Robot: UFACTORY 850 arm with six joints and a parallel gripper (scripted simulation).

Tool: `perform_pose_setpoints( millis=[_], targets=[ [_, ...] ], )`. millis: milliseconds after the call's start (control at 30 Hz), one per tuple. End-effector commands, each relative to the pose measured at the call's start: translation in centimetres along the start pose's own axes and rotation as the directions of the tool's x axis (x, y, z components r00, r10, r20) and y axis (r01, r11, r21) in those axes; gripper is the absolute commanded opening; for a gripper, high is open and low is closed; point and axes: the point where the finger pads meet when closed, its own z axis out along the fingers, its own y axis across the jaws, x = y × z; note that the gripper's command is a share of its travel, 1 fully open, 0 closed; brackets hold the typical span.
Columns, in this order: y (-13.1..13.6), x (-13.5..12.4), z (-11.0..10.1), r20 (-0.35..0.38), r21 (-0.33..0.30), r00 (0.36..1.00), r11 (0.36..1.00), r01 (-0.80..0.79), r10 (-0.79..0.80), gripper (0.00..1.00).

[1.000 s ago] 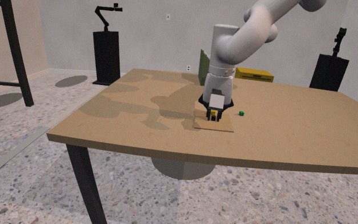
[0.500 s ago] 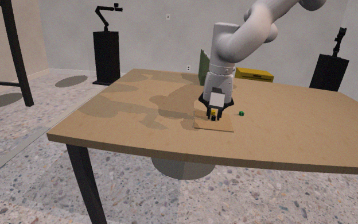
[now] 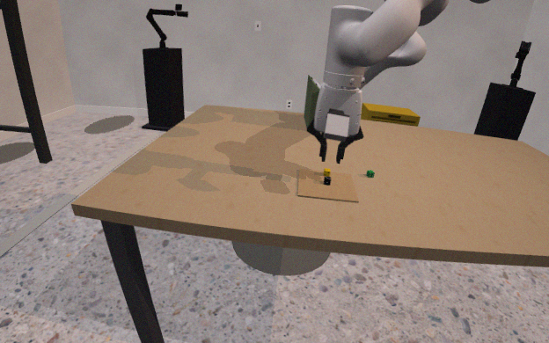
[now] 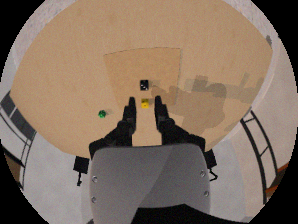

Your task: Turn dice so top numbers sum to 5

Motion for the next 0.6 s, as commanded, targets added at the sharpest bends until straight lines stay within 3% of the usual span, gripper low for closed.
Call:
perform_pose_setpoints(
  millis=[0, 300, 333, 567],
  targets=[
    [-0.03, 0.04, -2.18, 0.000, 0.000, 1.000, 1.000, 0.000, 0.000, 0.31],
    [-0.03, 0.04, -2.98, 0.000, 0.000, 1.000, 1.000, 0.000, 0.000, 0.31],
    [-0.03, 0.04, -2.98, 0.000, 0.000, 1.000, 1.000, 0.000, 0.000, 1.00],
    [-0.03, 0.04, -2.98, 0.000, 0.000, 1.000, 1.000, 0.000, 0.000, 1.00]
  ],
)
